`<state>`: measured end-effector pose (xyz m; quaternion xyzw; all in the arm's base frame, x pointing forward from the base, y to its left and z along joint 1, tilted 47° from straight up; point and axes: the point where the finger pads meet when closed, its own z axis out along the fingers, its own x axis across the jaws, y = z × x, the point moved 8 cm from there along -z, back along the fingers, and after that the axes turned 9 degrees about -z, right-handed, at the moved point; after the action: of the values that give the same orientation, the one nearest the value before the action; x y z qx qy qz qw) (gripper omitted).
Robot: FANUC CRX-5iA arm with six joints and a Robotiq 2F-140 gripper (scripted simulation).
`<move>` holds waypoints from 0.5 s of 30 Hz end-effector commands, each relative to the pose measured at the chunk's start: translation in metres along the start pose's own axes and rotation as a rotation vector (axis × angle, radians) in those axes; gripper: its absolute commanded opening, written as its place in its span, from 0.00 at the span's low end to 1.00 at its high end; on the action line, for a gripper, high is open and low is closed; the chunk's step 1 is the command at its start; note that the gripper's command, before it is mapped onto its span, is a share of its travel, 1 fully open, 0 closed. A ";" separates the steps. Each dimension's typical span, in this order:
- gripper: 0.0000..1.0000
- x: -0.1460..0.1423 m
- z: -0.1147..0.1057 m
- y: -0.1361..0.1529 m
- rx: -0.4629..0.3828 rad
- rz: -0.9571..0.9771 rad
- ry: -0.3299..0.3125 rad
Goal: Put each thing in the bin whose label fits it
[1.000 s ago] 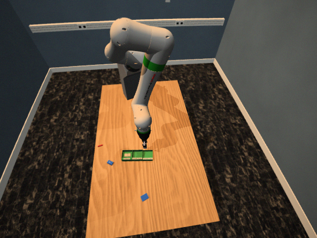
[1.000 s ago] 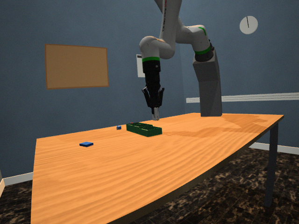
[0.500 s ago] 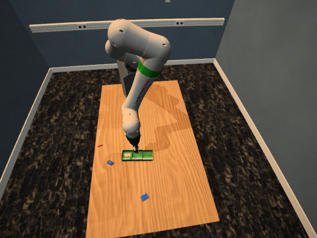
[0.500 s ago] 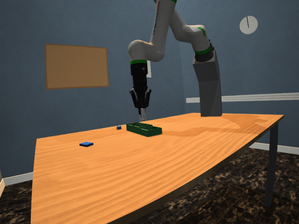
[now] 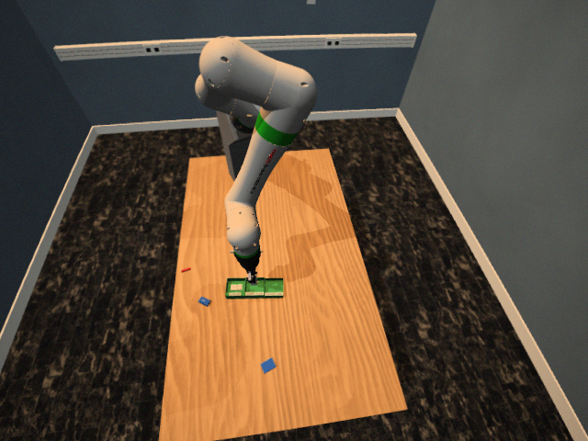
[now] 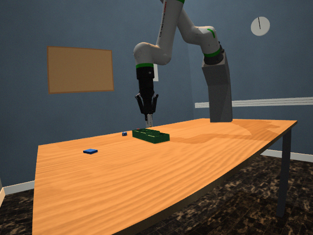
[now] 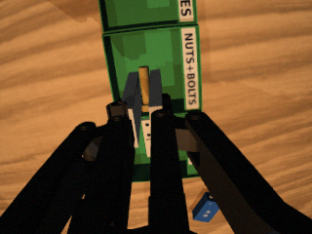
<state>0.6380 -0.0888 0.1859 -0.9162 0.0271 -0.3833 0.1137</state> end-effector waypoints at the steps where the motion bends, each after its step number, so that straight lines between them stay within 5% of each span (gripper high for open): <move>1: 0.15 0.000 0.004 0.000 0.000 0.000 0.001; 15: 0.15 0.000 0.030 0.000 0.000 0.000 0.001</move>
<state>0.6554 -0.0842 0.1692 -0.9164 0.0272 -0.3828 0.1137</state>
